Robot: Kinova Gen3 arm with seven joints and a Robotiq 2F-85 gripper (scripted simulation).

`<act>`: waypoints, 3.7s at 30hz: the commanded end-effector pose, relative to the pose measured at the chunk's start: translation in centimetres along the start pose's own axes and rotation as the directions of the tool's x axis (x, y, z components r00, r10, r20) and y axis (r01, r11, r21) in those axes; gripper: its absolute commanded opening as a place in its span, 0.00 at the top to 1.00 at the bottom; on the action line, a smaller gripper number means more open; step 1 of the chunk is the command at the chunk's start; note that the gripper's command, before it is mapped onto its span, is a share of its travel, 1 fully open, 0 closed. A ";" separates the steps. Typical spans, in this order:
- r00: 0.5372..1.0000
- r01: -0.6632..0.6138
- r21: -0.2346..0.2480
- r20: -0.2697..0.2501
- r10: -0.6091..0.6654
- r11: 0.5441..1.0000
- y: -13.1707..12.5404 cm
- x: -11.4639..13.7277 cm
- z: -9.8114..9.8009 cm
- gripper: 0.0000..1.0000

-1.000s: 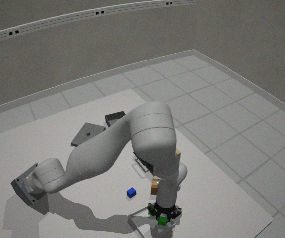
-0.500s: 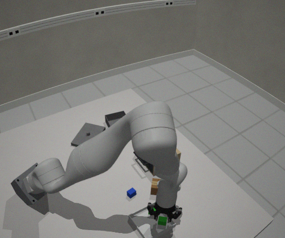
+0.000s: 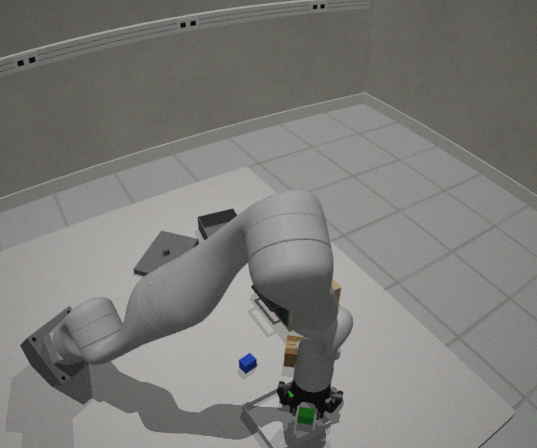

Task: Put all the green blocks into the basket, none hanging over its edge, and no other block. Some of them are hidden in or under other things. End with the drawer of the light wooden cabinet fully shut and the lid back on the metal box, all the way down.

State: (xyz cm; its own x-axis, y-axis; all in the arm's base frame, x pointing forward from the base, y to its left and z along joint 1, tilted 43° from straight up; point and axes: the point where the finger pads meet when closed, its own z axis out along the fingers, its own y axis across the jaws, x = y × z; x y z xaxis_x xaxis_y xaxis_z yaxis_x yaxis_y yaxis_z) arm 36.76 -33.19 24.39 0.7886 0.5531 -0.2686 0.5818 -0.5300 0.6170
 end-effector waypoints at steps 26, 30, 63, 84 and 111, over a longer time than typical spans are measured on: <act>1.000 -0.001 -0.004 0.000 0.001 1.000 0.1 -0.1 -0.8 0.43; 1.000 -0.003 -0.005 -0.002 0.003 1.000 0.1 -0.1 -1.3 0.43; 1.000 -0.010 -0.001 0.006 0.010 1.000 0.1 -0.3 -12.3 0.43; 1.000 -0.010 -0.003 0.010 0.010 1.000 0.1 -0.4 -13.9 0.43; 0.975 0.222 -0.038 0.025 -0.221 0.974 0.9 4.4 -15.0 0.43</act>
State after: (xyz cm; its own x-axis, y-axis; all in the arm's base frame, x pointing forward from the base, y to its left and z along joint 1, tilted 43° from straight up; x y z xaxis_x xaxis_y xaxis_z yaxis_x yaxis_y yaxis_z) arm 36.38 -22.58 34.90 0.6955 0.6160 -0.3700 0.6884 -0.4236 0.5888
